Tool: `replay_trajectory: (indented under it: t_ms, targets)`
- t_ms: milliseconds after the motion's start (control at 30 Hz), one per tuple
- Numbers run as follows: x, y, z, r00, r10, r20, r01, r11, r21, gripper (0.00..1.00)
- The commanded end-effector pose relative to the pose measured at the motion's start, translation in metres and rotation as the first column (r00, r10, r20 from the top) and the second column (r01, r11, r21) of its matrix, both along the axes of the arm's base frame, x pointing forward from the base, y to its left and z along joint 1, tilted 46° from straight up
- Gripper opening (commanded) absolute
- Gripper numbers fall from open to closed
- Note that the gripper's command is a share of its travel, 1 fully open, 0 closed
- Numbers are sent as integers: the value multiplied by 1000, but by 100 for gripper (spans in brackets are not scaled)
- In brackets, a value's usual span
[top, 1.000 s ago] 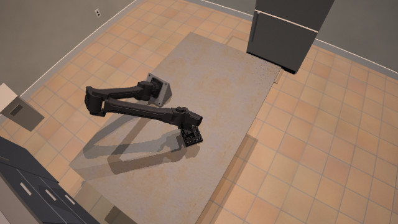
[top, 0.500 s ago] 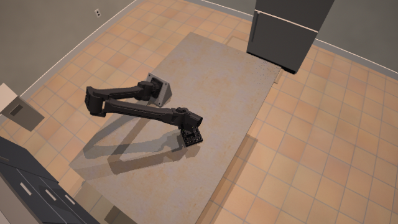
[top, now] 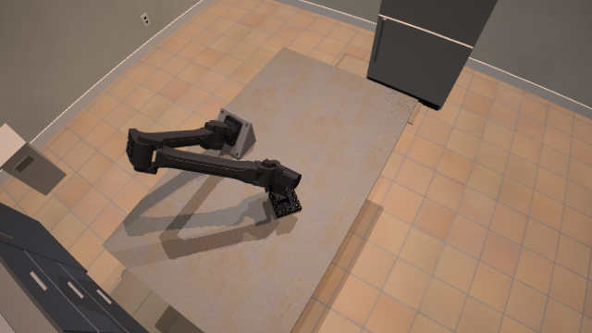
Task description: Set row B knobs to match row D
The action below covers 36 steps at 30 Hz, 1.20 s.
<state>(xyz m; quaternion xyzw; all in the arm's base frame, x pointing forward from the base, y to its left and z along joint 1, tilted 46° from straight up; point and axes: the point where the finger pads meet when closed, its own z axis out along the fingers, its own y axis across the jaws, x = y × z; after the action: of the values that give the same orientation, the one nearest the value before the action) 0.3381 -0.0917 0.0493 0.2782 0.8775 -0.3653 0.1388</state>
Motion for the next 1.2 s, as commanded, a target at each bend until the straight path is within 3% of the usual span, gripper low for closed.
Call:
replay_trajectory:
  t_ms: [0, 633, 667, 1167]
  targets:
    - [4, -2, -1, 1000, 0, 1, 0, 1000, -4, 19]
    - [4, -2, -1, 1000, 0, 1, 0, 1000, -4, 19]
    - [4, -2, -1, 1000, 0, 1, 0, 1000, -4, 8]
    - [4, -1, 0, 1000, 2, 2, -2, 1000, -3, 8]
